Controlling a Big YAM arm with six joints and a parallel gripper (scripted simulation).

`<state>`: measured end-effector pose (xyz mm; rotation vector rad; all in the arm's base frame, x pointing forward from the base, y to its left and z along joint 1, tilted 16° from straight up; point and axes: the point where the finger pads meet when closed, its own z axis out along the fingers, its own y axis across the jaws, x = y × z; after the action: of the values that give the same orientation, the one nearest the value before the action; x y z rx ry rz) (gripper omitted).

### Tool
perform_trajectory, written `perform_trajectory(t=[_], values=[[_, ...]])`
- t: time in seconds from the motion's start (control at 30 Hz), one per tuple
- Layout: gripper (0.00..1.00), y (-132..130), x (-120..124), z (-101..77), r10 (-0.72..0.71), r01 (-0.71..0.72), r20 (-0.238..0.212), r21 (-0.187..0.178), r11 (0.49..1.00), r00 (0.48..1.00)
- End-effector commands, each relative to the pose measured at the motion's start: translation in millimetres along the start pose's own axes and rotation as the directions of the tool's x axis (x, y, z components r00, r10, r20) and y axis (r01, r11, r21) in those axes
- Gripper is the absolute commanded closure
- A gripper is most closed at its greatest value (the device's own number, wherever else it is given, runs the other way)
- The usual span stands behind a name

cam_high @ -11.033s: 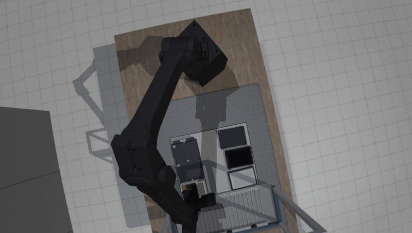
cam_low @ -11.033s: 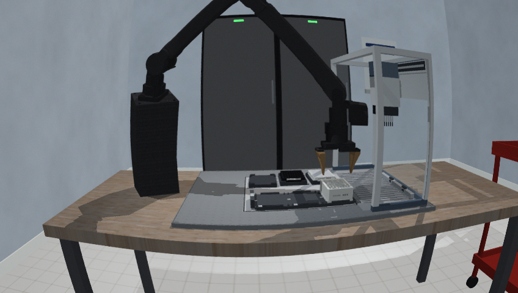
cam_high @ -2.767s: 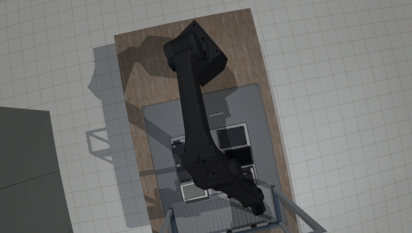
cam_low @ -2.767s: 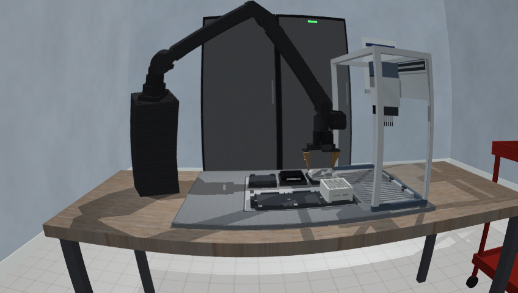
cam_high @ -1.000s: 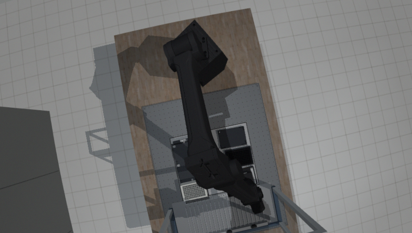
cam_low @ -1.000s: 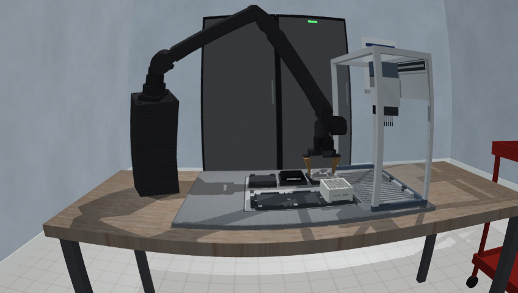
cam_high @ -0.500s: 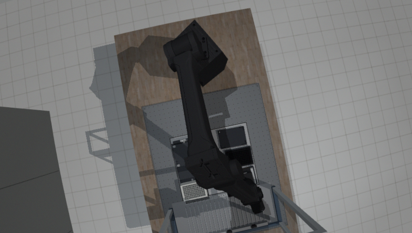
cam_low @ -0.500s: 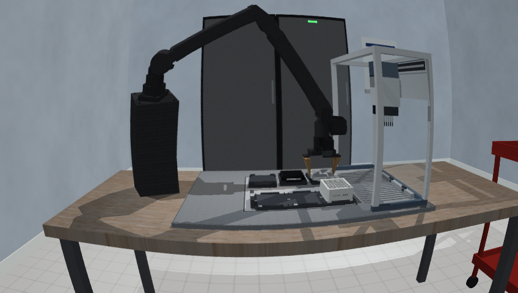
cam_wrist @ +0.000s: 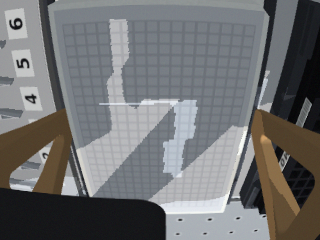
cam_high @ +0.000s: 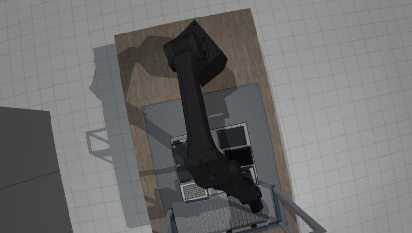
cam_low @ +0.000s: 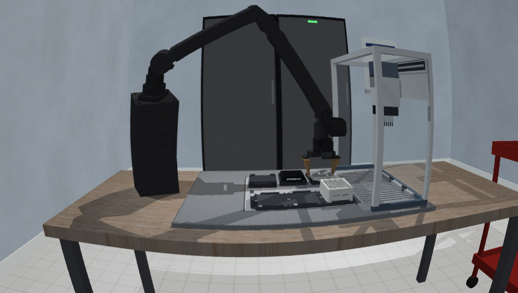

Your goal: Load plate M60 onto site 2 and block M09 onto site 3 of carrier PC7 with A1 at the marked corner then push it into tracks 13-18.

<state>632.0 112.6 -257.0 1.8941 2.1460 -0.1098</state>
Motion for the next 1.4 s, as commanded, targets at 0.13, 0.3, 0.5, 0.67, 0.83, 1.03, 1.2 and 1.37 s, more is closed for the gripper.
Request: perform_trajectory(t=[0.13,0.3,0.5,0.67,0.83,1.03,1.2,1.37], values=[[0.00,14,-9,-0.2,0.016,-0.016,-0.002,-0.023,1.000,1.000],[0.00,14,-9,-0.2,0.016,-0.016,-0.002,-0.023,1.000,1.000],[0.00,14,-9,-0.2,0.016,-0.016,-0.002,-0.023,1.000,1.000],[0.00,17,-8,-0.1,0.017,-0.017,-0.001,-0.015,1.000,1.000],[0.00,-3,-8,7.6,0.008,-0.008,0.003,0.019,1.000,1.000],[0.00,7,-8,2.6,0.013,-0.013,0.001,0.001,1.000,1.000],[0.00,7,-8,2.6,0.013,-0.013,0.001,0.001,1.000,1.000],[0.00,7,-8,2.6,0.013,-0.013,0.001,0.001,1.000,1.000]])
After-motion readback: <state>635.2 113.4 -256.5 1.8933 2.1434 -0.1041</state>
